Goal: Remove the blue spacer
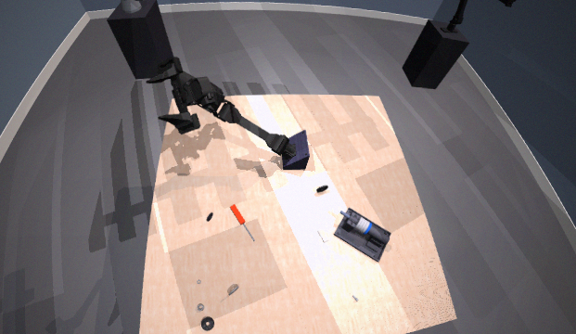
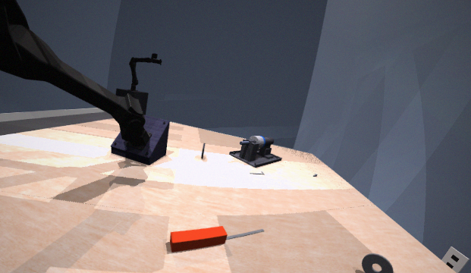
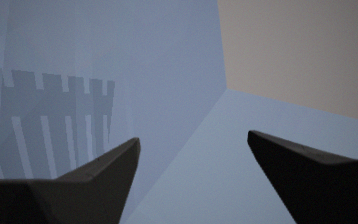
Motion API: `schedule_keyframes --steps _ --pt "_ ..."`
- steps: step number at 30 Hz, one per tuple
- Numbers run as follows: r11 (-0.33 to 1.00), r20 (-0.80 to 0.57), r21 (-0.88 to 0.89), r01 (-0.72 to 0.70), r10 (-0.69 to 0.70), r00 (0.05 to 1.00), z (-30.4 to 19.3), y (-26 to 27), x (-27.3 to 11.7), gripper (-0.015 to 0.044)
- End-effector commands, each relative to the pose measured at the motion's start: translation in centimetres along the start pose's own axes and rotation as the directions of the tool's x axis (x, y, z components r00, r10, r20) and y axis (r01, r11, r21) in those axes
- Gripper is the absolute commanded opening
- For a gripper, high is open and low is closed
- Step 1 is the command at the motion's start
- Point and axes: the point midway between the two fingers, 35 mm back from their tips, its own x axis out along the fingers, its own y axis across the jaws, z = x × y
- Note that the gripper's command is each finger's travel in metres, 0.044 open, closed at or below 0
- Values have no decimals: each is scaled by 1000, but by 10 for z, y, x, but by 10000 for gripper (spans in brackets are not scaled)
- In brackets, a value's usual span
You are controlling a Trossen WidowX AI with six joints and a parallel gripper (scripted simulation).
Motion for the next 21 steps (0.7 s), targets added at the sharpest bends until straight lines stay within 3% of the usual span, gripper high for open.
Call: schedule_keyframes --steps 1,6,10,21 --pt "1000 4 13 -3 3 1000 2 2 0 426" --pt "932 109 340 -127 95 989 58 57 4 440" --pt "840 163 499 -212 149 975 86 88 2 440" --pt "417 290 814 -404 312 905 152 179 -18 440"
